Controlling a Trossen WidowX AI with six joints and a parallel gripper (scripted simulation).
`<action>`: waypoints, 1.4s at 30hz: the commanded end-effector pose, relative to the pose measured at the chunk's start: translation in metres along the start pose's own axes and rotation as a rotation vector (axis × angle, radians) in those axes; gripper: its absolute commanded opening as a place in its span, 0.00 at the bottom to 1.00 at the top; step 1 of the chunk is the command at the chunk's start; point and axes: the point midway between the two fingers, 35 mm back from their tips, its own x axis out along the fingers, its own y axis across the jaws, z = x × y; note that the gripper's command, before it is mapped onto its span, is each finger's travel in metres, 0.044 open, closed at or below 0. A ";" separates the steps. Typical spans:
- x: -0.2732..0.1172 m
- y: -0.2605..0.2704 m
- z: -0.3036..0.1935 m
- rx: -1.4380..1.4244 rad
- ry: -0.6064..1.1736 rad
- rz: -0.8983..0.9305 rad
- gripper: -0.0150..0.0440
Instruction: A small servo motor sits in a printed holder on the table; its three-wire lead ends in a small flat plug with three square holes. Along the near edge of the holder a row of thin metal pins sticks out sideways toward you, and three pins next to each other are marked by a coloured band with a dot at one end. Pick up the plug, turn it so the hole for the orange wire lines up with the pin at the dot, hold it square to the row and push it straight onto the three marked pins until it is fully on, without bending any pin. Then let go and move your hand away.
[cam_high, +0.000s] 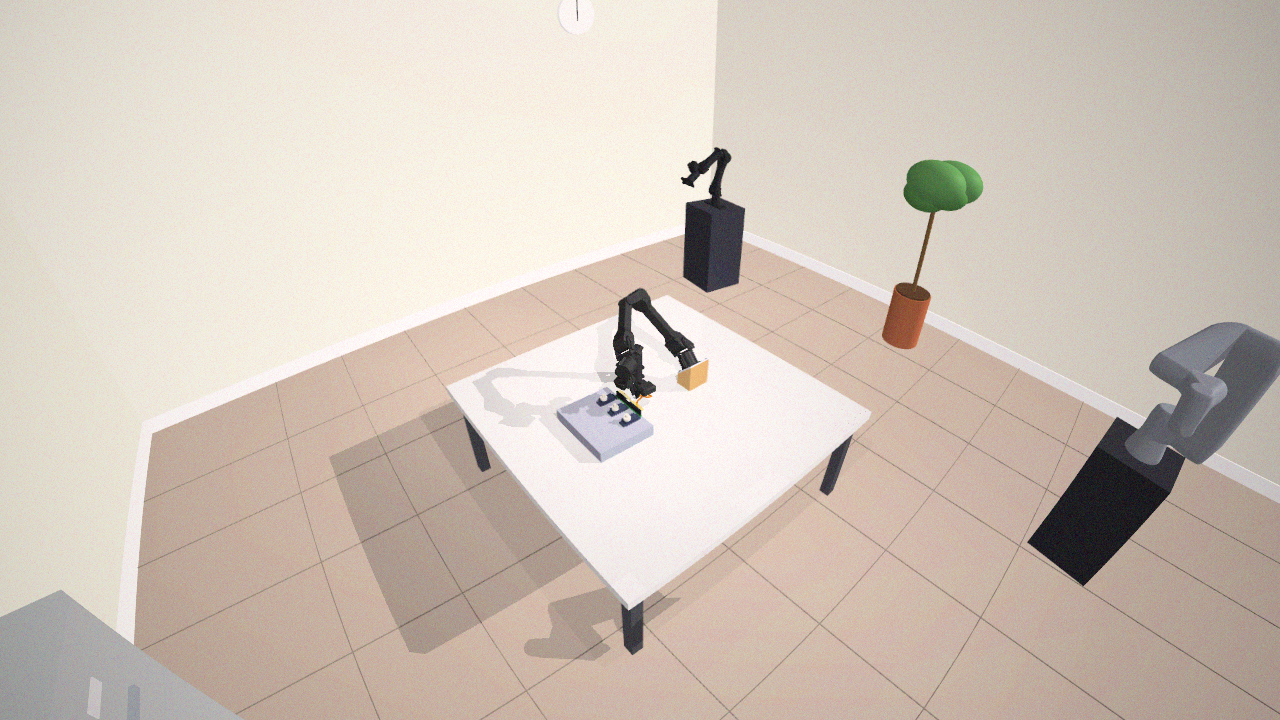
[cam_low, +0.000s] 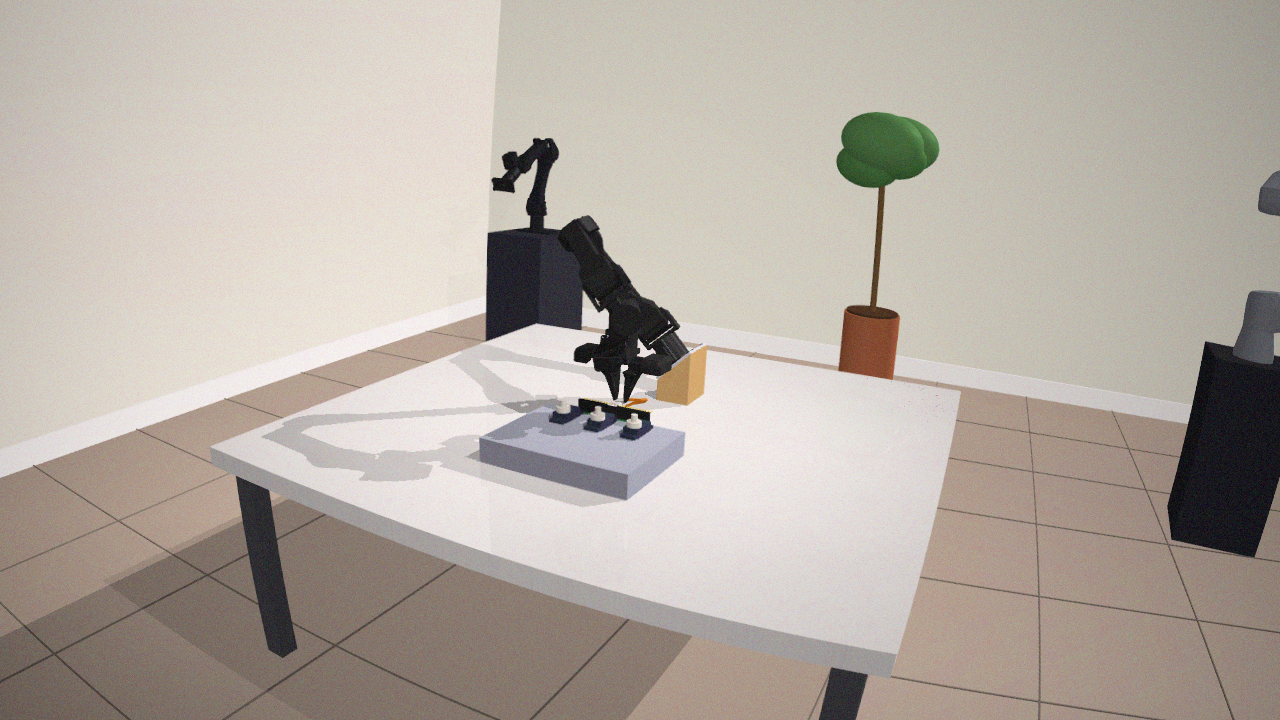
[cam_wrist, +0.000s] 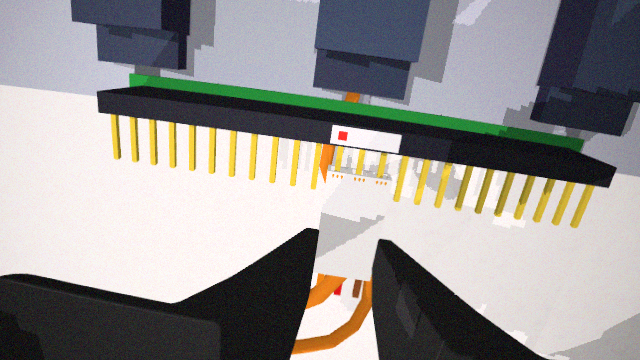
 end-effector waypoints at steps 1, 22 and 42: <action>-0.001 0.000 0.005 -0.002 -0.003 -0.001 0.25; 0.000 0.000 0.008 -0.002 -0.003 -0.001 0.65; -0.057 0.001 0.007 -0.003 -0.003 0.000 1.00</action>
